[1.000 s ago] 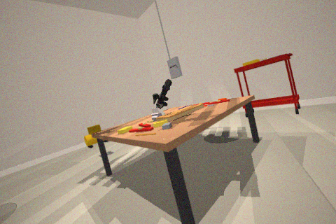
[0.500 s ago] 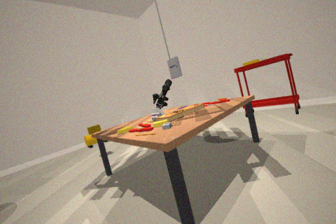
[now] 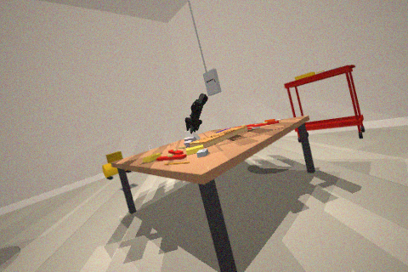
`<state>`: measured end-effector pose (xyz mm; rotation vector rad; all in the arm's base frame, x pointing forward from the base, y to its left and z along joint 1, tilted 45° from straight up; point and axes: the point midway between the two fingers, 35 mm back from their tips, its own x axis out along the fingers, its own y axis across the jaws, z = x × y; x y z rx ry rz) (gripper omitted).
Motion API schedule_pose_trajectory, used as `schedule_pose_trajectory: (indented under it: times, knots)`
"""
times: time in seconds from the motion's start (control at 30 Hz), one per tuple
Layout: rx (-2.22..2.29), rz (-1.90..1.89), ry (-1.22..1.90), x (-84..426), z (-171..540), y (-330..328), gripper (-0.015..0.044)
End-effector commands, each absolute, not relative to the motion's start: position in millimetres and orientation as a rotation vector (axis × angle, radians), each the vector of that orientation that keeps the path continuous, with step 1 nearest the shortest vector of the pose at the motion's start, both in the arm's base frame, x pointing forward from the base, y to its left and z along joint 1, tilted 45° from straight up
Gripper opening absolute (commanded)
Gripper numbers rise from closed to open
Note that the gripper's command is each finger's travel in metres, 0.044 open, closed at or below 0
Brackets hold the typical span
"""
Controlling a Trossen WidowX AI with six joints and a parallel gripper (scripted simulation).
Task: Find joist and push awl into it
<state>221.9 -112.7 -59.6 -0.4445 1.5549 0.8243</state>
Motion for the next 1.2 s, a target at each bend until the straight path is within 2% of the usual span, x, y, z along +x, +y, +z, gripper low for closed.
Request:
schedule_pose_trajectory:
  times: [0.0, 0.43, 1.17]
  knots:
    - [-0.535, 1.496, 1.035, 226, -98, -129, 0.0440]
    - [-0.659, 1.708, 0.488, 224, -124, -138, 0.0440]
    - [-0.666, 1.711, 0.473, 224, -125, -138, 0.0440]
